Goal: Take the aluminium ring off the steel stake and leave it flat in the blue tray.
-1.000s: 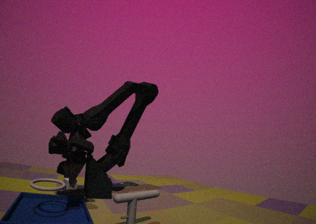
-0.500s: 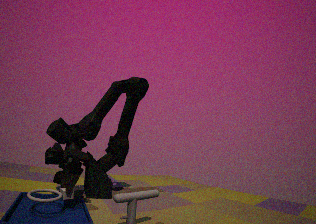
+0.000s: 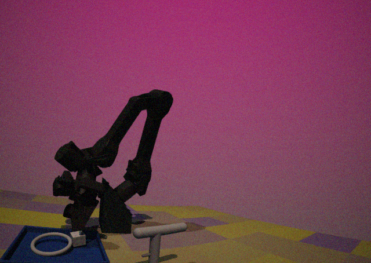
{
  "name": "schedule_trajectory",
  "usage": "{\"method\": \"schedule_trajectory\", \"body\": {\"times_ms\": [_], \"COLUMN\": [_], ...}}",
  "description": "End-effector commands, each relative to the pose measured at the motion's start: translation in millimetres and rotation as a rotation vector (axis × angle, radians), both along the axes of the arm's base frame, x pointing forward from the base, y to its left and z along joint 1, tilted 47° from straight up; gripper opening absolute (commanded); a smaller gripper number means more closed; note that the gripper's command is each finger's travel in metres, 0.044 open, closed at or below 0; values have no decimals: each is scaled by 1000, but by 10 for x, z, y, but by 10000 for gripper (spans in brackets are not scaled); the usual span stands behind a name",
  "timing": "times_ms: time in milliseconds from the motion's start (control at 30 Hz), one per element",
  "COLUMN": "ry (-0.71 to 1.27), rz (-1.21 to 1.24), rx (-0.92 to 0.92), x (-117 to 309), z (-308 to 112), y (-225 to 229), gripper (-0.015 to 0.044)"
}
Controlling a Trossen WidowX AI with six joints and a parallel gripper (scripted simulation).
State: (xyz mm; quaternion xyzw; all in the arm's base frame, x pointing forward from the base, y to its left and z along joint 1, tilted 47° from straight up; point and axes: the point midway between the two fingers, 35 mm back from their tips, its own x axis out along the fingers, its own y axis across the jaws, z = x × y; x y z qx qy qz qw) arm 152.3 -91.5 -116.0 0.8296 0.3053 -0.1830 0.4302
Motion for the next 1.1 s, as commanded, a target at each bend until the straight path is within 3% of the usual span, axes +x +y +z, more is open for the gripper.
{"method": "schedule_trajectory", "body": {"times_ms": [0, 133, 433, 1067], "ry": [-2, 0, 3, 0], "rz": [2, 1, 0, -4], "rx": [-8, -9, -3, 11], "x": [2, -3, -171, -161], "z": [4, 33, 672, 651], "y": [-14, -80, -708, -682], "gripper": [341, 440, 440, 440]}}
